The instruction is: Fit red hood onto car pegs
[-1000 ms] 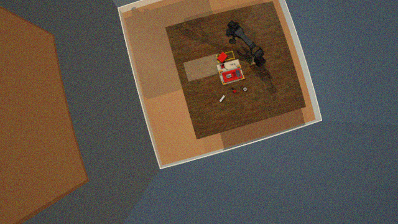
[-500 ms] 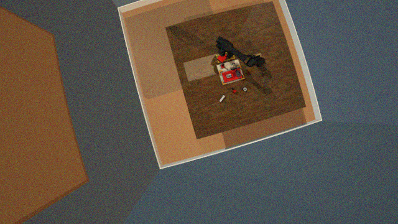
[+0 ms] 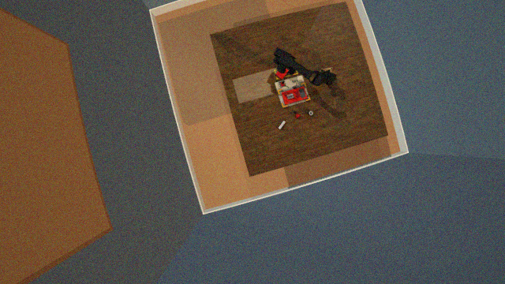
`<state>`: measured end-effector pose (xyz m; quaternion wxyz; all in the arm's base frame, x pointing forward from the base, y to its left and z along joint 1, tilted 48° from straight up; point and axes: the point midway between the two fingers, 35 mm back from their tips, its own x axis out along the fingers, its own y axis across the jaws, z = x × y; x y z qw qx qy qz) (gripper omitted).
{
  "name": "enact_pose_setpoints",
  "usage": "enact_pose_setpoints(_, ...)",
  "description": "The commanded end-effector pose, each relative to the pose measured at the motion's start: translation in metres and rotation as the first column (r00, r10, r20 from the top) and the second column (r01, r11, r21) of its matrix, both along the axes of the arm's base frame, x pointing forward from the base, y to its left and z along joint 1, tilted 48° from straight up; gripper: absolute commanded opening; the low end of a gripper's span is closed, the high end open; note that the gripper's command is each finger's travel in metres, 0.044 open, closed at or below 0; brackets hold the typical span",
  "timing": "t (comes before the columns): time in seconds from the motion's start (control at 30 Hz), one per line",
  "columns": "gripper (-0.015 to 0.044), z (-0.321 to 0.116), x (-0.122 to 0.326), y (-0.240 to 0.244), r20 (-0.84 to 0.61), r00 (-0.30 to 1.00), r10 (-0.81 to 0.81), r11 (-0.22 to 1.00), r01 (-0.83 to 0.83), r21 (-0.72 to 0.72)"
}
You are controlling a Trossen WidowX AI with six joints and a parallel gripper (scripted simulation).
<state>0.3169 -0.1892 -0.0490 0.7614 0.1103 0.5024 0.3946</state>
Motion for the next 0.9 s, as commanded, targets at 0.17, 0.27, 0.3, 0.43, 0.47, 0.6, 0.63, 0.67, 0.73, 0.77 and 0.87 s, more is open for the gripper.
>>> enact_pose_setpoints(0.17, 0.0440, -0.005, 0.002, 0.005, 0.005, 1.000, 0.001, 1.000, -0.001, 0.002)
enact_pose_setpoints(0.27, 0.0440, -0.006, 0.003, 0.007, 0.005, 1.000, 0.001, 1.000, -0.001, 0.002)
enact_pose_setpoints(0.3, 0.0440, -0.007, 0.003, 0.008, 0.005, 1.000, 0.001, 1.000, -0.001, 0.002)
enact_pose_setpoints(0.43, 0.0440, -0.009, 0.003, 0.010, 0.005, 1.000, 0.001, 1.000, -0.001, 0.002)
enact_pose_setpoints(0.47, 0.0440, -0.009, 0.004, 0.010, 0.005, 1.000, 0.001, 1.000, -0.001, 0.002)
enact_pose_setpoints(0.6, 0.0440, -0.011, 0.004, 0.013, 0.005, 1.000, 0.001, 1.000, -0.001, 0.002)
enact_pose_setpoints(0.63, 0.0440, -0.012, 0.004, 0.013, 0.005, 1.000, 0.001, 1.000, -0.001, 0.002)
enact_pose_setpoints(0.67, 0.0440, -0.012, 0.004, 0.014, 0.005, 1.000, 0.000, 1.000, -0.001, 0.002)
enact_pose_setpoints(0.73, 0.0440, -0.014, 0.005, 0.015, 0.005, 1.000, 0.000, 1.000, -0.001, 0.002)
enact_pose_setpoints(0.77, 0.0440, -0.014, 0.005, 0.016, 0.005, 1.000, 0.000, 1.000, -0.001, 0.002)
enact_pose_setpoints(0.87, 0.0440, -0.016, 0.005, 0.017, 0.005, 1.000, 0.000, 1.000, -0.001, 0.002)
